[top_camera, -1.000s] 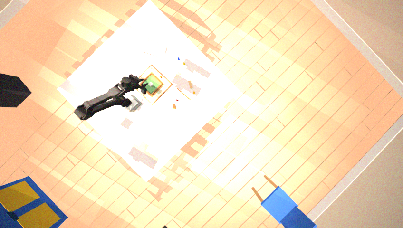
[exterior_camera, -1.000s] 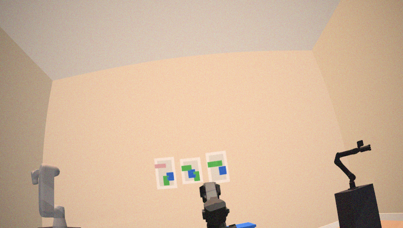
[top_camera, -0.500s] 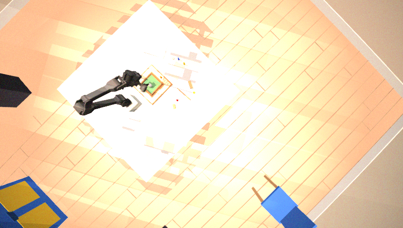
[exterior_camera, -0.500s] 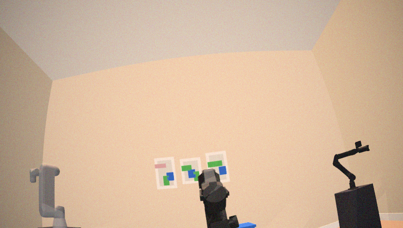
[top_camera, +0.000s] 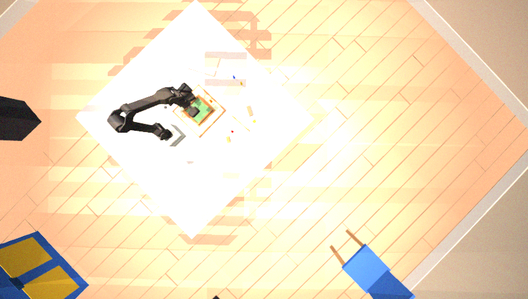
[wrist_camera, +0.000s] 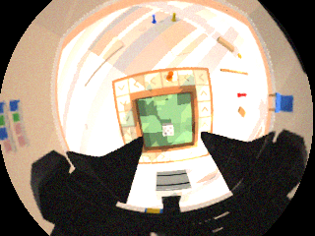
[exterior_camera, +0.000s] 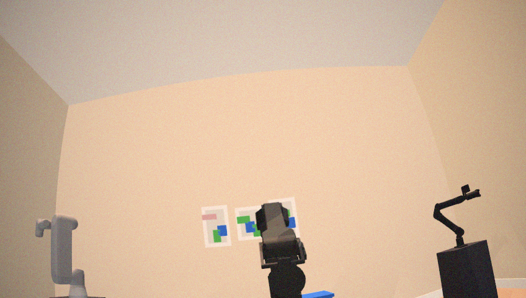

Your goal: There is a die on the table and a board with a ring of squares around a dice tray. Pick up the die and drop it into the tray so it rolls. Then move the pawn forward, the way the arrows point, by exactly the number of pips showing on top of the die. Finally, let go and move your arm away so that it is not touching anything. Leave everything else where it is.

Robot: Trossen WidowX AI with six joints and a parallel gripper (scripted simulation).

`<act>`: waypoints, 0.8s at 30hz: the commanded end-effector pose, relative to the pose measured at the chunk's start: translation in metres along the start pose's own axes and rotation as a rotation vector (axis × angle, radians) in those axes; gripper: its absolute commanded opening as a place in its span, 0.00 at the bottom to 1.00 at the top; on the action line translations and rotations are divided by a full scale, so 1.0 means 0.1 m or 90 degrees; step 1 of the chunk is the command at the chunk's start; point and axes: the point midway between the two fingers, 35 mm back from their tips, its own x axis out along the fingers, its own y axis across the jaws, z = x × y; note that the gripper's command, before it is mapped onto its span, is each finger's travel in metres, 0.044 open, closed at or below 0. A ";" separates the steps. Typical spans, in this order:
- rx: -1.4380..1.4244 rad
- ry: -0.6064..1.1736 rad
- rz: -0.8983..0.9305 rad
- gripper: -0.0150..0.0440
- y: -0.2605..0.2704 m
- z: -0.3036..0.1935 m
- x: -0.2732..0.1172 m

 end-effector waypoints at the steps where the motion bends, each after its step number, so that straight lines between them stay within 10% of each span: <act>1: 0.043 0.003 -0.001 0.82 -0.03 0.25 0.02; 6: 0.143 0.026 -0.006 0.60 -0.11 0.79 0.19; 24: 0.213 0.043 -0.011 0.59 -0.16 1.11 0.58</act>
